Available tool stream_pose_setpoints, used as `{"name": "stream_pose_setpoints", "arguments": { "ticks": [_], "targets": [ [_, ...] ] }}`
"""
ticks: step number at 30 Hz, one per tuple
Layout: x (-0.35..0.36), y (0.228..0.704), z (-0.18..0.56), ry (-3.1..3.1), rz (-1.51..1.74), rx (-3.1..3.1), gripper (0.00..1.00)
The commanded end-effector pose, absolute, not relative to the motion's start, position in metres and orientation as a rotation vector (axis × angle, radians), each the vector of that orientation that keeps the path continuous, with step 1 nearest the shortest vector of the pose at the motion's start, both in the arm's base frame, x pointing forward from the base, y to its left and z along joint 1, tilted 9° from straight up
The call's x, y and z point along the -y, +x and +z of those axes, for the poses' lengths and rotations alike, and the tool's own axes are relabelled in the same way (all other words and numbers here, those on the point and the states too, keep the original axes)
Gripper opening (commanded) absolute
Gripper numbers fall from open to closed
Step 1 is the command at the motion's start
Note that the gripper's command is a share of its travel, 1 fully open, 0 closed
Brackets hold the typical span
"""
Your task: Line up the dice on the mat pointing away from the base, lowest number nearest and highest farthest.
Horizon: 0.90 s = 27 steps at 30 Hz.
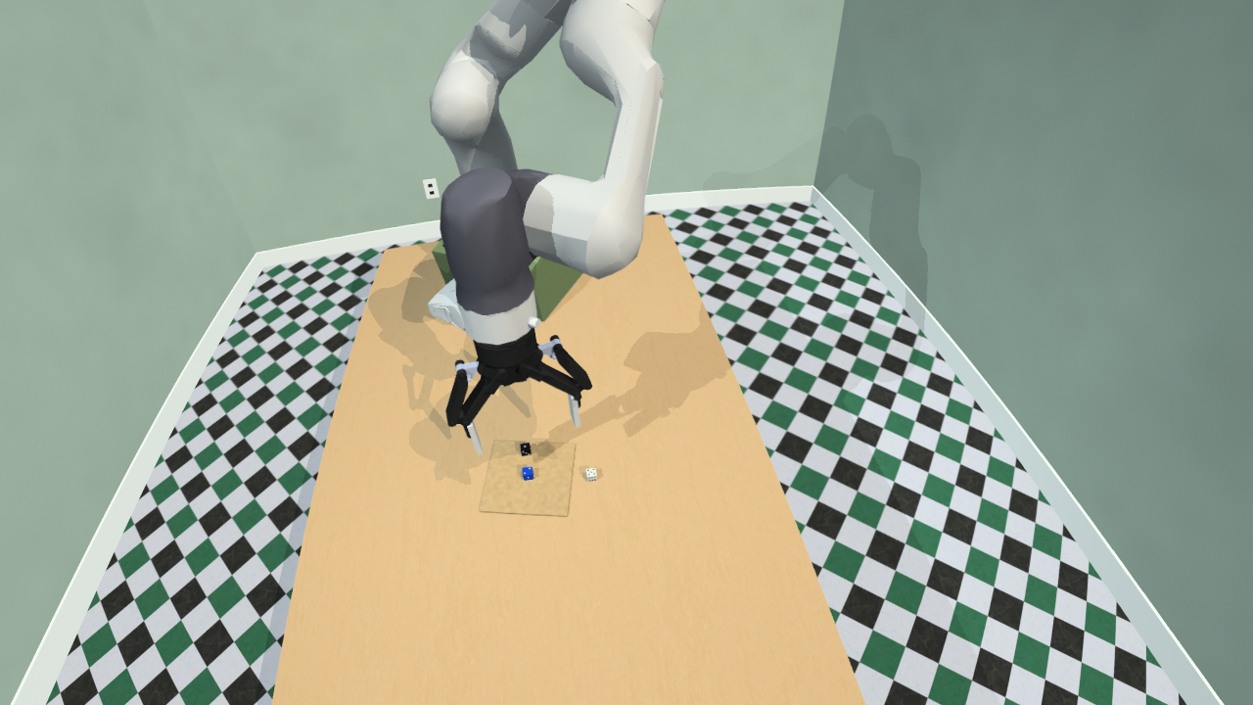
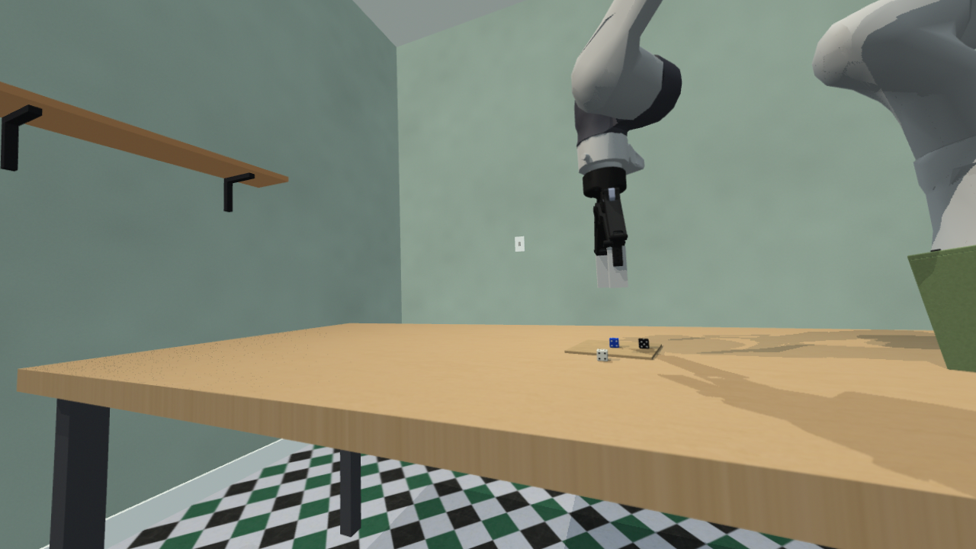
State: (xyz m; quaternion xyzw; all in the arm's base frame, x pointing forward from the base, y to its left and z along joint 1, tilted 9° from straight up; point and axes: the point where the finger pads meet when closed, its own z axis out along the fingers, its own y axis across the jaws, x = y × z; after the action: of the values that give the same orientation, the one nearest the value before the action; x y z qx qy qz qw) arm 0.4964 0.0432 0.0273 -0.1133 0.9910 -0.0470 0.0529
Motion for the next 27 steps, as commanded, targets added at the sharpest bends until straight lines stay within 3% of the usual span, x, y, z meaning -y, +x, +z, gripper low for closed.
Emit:
{"name": "stream_pose_setpoints", "arguments": {
  "ticks": [1, 27],
  "targets": [
    [-0.046, 0.499, 0.027, -0.605, -0.158, -2.972, 1.0],
    [-0.075, 0.503, 0.017, -1.313, -0.195, -2.769, 1.0]
  ]
}}
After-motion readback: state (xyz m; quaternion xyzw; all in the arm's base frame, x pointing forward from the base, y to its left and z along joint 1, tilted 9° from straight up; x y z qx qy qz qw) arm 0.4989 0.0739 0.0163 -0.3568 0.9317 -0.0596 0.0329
